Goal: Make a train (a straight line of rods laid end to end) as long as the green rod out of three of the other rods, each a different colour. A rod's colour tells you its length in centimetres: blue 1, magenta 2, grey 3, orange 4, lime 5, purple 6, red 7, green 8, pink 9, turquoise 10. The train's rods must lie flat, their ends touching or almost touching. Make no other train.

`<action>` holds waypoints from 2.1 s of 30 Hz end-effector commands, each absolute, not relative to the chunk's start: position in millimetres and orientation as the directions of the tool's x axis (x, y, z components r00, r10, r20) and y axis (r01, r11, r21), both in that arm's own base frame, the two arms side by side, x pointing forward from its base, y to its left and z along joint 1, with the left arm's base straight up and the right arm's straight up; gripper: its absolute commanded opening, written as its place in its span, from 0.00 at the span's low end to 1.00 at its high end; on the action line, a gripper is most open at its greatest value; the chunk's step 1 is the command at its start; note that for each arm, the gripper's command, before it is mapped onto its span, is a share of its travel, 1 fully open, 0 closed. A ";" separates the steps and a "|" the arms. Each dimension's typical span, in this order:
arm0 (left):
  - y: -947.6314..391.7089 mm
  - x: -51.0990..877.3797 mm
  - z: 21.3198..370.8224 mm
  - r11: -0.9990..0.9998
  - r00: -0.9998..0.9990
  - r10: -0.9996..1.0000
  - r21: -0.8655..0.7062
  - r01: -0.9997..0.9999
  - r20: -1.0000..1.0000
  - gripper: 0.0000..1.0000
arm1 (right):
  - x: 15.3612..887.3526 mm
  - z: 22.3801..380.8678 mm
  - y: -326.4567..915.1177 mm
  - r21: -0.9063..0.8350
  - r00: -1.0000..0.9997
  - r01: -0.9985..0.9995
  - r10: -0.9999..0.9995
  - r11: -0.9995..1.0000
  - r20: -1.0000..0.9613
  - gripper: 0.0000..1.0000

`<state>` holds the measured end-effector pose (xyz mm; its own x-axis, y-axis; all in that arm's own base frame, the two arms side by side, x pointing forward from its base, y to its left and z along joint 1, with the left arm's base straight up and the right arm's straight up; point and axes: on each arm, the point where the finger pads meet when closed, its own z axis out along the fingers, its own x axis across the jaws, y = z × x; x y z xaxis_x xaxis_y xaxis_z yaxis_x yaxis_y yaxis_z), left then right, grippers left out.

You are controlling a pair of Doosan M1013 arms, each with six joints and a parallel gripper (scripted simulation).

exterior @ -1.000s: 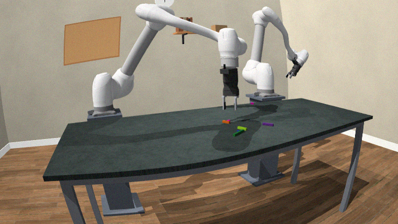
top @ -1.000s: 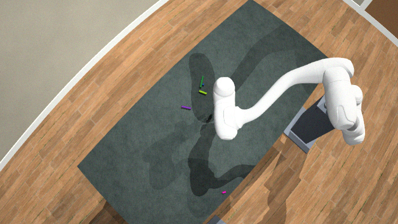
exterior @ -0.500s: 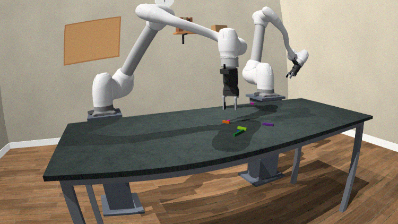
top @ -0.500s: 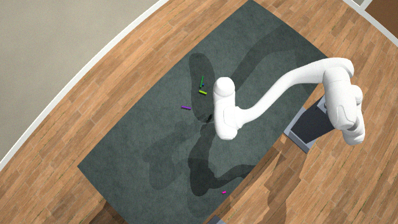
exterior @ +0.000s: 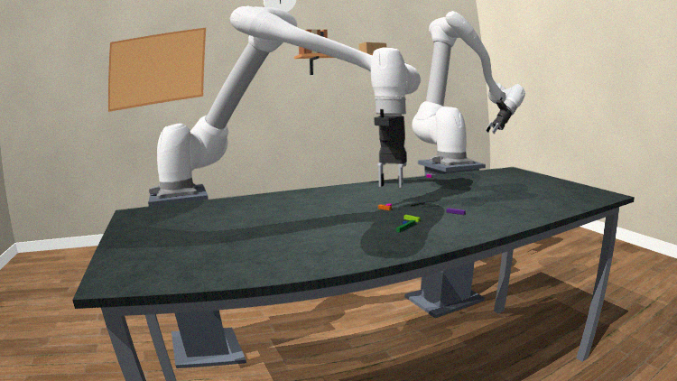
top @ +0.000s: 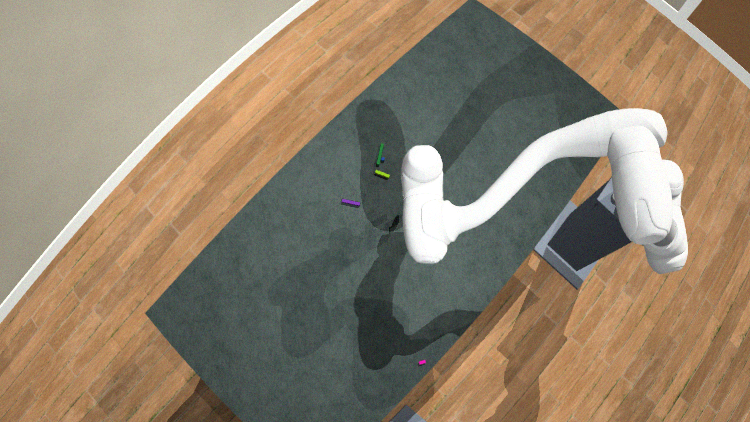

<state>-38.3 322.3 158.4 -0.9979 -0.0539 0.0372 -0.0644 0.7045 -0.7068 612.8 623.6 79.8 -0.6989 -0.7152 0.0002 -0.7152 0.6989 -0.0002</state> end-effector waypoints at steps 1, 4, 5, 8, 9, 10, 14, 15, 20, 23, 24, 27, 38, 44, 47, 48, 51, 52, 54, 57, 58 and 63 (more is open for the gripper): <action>322.5 -38.4 158.8 0.705 -0.998 -0.054 -0.706 -0.065 0.038 1.00 | 613.0 81.0 623.9 0.000 -0.699 -0.715 -0.715 0.699 -0.001 1.00; 322.5 -38.4 158.8 0.705 -0.998 -0.054 -0.706 -0.065 0.038 1.00 | 613.0 81.0 623.9 0.000 -0.699 -0.715 -0.715 0.699 -0.001 1.00; 322.5 -38.4 158.8 0.705 -0.998 -0.054 -0.706 -0.065 0.038 1.00 | 613.0 81.0 623.9 0.000 -0.699 -0.715 -0.715 0.699 -0.001 1.00; 322.5 -38.4 158.8 0.705 -0.998 -0.054 -0.706 -0.065 0.038 1.00 | 613.0 81.0 623.9 0.000 -0.699 -0.715 -0.715 0.699 -0.001 1.00; 322.5 -38.4 158.8 0.705 -0.998 -0.054 -0.706 -0.065 0.038 1.00 | 613.0 81.0 623.9 0.000 -0.699 -0.715 -0.715 0.699 -0.001 1.00; 322.5 -38.4 158.8 0.705 -0.998 -0.054 -0.706 -0.065 0.038 1.00 | 613.0 81.0 623.9 0.000 -0.699 -0.715 -0.715 0.699 -0.001 1.00; 322.5 -38.4 158.8 0.705 -0.998 -0.054 -0.706 -0.065 0.038 1.00 | 613.0 81.0 623.9 0.000 -0.699 -0.715 -0.715 0.699 -0.001 1.00; 322.5 -38.4 158.8 0.705 -0.998 -0.054 -0.706 -0.065 0.038 1.00 | 613.0 81.0 623.9 0.000 -0.699 -0.715 -0.715 0.699 -0.001 1.00; 322.5 -38.4 158.8 0.705 -0.998 -0.054 -0.706 -0.065 0.038 1.00 | 613.0 81.0 623.9 0.000 -0.699 -0.715 -0.715 0.699 -0.001 1.00; 322.5 -38.4 158.8 0.705 -0.998 -0.054 -0.706 -0.065 0.038 1.00 | 613.0 81.0 623.9 0.000 -0.699 -0.715 -0.715 0.699 -0.001 1.00; 322.5 -38.4 158.8 0.705 -0.998 -0.054 -0.706 -0.065 0.038 1.00 | 613.0 81.0 623.9 0.000 -0.699 -0.715 -0.715 0.699 -0.001 1.00; 322.5 -38.4 158.8 0.705 -0.998 -0.054 -0.706 -0.065 0.038 1.00 | 613.0 81.0 623.9 0.000 -0.699 -0.715 -0.715 0.699 -0.001 1.00; 322.5 -38.4 158.8 0.705 -0.998 -0.054 -0.706 -0.065 0.038 1.00 | 618.2 81.0 622.2 0.000 -0.651 -0.759 -0.759 0.651 -0.001 1.00; 322.5 -38.4 158.8 0.705 -0.998 -0.054 -0.706 -0.065 0.038 1.00 | 635.8 81.0 616.6 0.000 -0.461 -0.887 -0.887 0.461 -0.001 1.00; 322.5 -38.4 158.8 0.705 -0.998 -0.054 -0.706 -0.065 0.038 1.00 | 643.0 81.0 614.2 0.000 -0.371 -0.929 -0.929 0.371 -0.001 1.00; 322.5 -38.4 158.8 0.705 -0.998 -0.054 -0.706 -0.065 0.038 1.00 | 645.3 81.0 613.4 -0.001 -0.340 -0.940 -0.940 0.340 -0.001 1.00; 322.5 -38.4 158.8 0.705 -0.998 -0.054 -0.706 -0.065 0.038 1.00 | 652.3 81.0 611.1 -0.001 -0.244 -0.970 -0.970 0.244 -0.001 1.00; 322.5 -38.4 158.8 0.705 -0.998 -0.054 -0.706 -0.065 0.038 1.00 | 654.5 81.0 610.3 -0.001 -0.211 -0.977 -0.977 0.211 -0.001 1.00; 322.5 -38.4 158.8 0.705 -0.998 -0.054 -0.706 -0.065 0.038 1.00 | 656.7 81.0 609.5 -0.001 -0.179 -0.984 -0.984 0.179 -0.001 1.00; 322.5 -38.4 158.8 0.705 -0.998 -0.054 -0.706 -0.065 0.038 1.00 | 664.6 81.0 606.6 -0.001 -0.056 -0.998 -0.998 0.056 -0.001 1.00; 322.5 -38.4 158.8 0.705 -0.998 -0.054 -0.706 -0.065 0.038 1.00 | 666.2 81.0 606.0 -0.001 -0.031 -1.000 -1.000 0.031 -0.001 1.00; 322.5 -38.4 158.8 0.705 -0.998 -0.054 -0.706 -0.065 0.038 1.00 | 676.0 81.0 601.9 -0.001 0.134 -0.991 -0.991 -0.134 -0.001 1.00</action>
